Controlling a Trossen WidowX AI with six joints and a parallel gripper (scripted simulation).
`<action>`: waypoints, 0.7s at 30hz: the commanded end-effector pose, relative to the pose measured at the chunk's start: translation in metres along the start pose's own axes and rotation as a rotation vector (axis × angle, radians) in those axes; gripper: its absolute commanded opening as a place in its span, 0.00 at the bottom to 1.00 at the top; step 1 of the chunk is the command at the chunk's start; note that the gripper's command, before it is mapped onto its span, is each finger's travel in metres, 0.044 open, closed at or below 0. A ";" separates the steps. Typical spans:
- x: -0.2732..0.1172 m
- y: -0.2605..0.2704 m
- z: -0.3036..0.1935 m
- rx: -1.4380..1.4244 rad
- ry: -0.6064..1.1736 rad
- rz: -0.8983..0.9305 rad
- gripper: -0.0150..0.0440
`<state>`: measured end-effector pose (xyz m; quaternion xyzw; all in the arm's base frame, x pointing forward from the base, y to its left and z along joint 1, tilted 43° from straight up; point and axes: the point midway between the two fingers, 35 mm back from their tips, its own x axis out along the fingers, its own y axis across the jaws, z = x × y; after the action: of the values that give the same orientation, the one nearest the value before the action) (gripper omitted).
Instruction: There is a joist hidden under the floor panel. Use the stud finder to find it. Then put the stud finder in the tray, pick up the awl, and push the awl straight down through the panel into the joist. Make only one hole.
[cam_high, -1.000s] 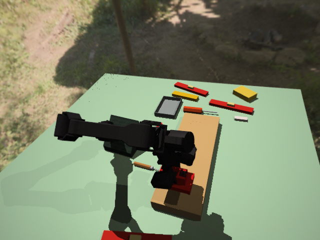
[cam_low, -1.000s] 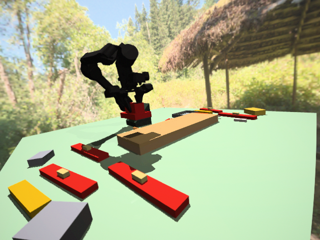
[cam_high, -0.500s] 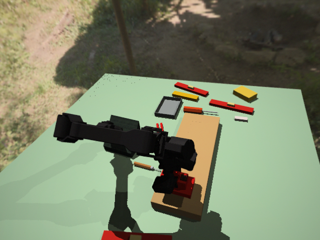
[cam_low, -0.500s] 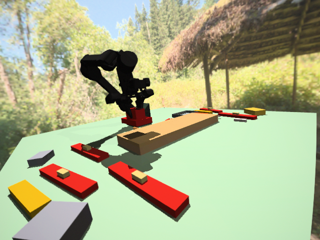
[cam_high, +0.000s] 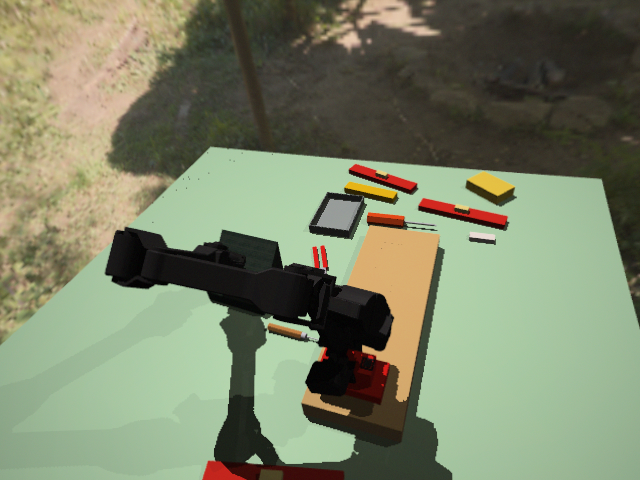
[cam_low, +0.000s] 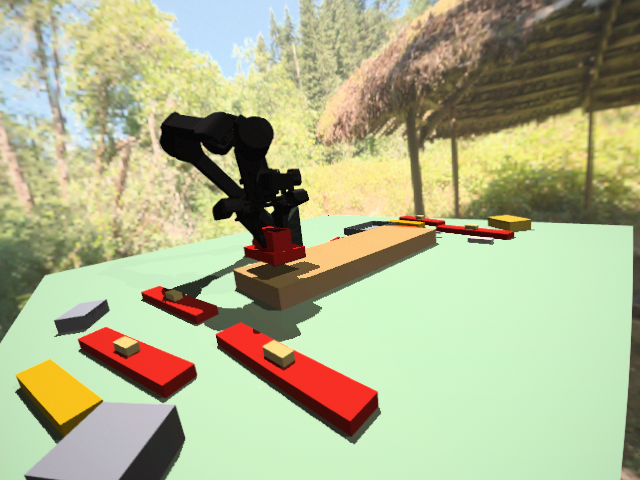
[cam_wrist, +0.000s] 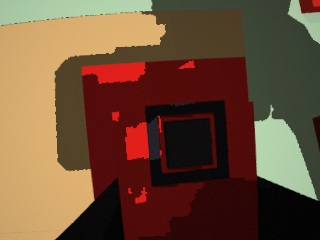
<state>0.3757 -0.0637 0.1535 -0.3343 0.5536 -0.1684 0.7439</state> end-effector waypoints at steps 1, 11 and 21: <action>0.004 0.003 -0.001 -0.009 -0.007 0.005 0.25; 0.017 0.003 -0.005 -0.009 -0.007 0.004 0.25; 0.024 0.006 -0.007 -0.009 -0.007 0.003 0.25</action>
<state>0.3768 -0.0798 0.1360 -0.3352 0.5517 -0.1684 0.7449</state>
